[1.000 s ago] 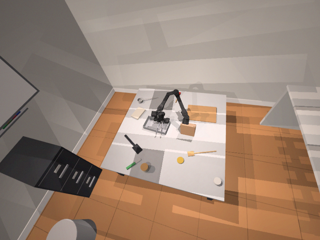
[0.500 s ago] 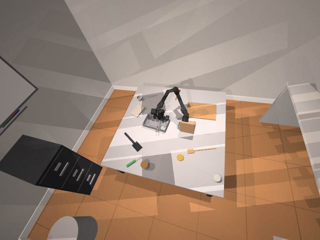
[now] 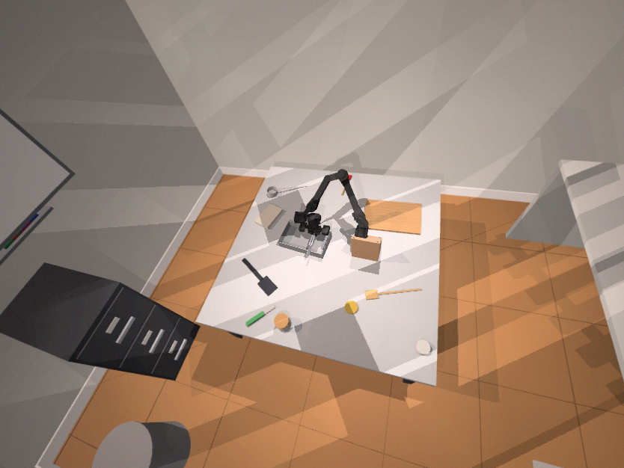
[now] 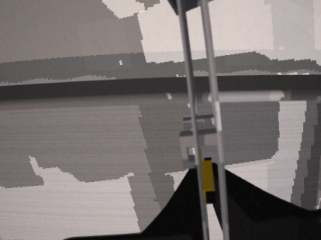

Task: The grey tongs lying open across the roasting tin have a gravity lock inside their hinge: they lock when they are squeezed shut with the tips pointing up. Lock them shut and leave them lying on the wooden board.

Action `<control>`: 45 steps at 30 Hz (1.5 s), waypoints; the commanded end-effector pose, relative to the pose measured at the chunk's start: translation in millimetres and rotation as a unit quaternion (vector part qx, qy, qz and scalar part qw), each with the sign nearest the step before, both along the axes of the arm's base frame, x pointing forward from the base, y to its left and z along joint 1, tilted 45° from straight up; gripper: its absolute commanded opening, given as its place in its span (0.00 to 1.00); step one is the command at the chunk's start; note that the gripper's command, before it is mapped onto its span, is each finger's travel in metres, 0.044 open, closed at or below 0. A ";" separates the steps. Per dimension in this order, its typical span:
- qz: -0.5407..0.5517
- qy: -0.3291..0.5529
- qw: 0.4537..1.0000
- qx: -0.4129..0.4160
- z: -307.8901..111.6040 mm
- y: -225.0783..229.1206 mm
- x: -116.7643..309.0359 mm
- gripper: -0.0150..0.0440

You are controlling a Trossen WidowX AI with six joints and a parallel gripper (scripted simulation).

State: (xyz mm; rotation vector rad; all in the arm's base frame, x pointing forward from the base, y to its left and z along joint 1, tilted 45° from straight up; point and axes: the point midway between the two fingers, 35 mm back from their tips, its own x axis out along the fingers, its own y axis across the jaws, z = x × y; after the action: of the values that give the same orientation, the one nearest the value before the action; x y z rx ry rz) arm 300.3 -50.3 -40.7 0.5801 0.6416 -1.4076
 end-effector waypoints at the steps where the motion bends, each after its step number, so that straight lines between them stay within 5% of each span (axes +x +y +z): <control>1: 0.001 0.001 1.000 -0.002 0.7 -0.2 0.1 0.00; 12: 0.003 0.005 1.000 -0.002 68.9 70.4 -4.5 0.00; 28: 0.005 0.015 1.000 -0.005 67.8 64.0 -5.4 0.00; 45: 0.097 0.105 0.990 0.014 125.6 4.0 -14.3 0.00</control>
State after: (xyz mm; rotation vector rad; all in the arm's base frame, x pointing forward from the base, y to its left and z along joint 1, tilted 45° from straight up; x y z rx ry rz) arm 289.9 -34.6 68.6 0.4159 0.8271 -1.3293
